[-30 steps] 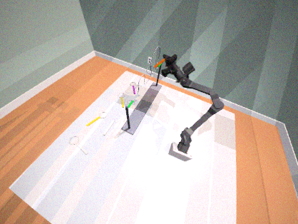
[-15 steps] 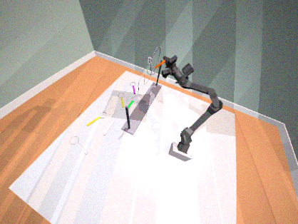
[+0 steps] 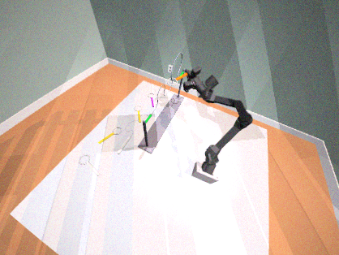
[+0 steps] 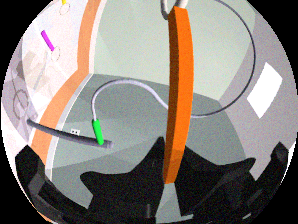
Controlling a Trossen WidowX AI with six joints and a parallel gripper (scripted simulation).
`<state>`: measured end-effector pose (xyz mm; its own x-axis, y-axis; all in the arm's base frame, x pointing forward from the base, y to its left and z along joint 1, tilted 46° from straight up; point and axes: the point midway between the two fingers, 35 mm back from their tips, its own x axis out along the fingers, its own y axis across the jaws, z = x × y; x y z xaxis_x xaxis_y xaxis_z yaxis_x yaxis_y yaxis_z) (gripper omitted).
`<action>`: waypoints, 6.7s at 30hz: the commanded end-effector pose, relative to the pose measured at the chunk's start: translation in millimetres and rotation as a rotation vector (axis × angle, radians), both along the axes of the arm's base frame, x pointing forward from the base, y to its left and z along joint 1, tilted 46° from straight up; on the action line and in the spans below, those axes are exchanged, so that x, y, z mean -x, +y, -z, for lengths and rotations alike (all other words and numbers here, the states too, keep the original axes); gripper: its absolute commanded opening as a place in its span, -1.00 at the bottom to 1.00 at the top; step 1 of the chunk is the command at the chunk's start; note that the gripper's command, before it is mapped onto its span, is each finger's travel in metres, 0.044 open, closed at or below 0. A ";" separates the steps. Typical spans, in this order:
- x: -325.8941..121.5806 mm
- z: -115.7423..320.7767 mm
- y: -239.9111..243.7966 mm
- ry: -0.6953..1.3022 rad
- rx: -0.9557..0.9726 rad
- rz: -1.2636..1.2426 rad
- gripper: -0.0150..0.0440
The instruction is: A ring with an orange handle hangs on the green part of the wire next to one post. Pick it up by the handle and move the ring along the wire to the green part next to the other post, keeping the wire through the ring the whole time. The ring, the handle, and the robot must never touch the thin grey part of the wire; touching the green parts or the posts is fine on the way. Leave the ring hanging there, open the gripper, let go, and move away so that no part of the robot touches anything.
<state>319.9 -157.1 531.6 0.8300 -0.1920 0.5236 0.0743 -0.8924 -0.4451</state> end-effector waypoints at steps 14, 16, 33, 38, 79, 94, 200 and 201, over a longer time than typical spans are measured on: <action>1.1 44.5 -47.9 -0.033 -0.428 -0.017 -1.00; 1.0 51.0 -52.1 -0.037 -0.478 -0.019 -1.00; -0.7 112.4 -74.1 -0.063 -0.903 -0.036 -1.00; -1.6 131.8 -75.5 -0.071 -1.027 -0.042 -1.00; -10.4 245.0 -29.5 -0.115 -1.755 -0.074 -1.00; -12.1 260.5 -15.5 -0.117 -1.806 -0.078 -1.00; -28.9 250.5 228.5 -0.225 -3.386 -0.156 -1.00; -28.9 251.1 227.9 -0.223 -3.370 -0.155 -1.00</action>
<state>348.6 71.7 280.0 0.8974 0.2084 -0.3890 0.1323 0.7139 0.6876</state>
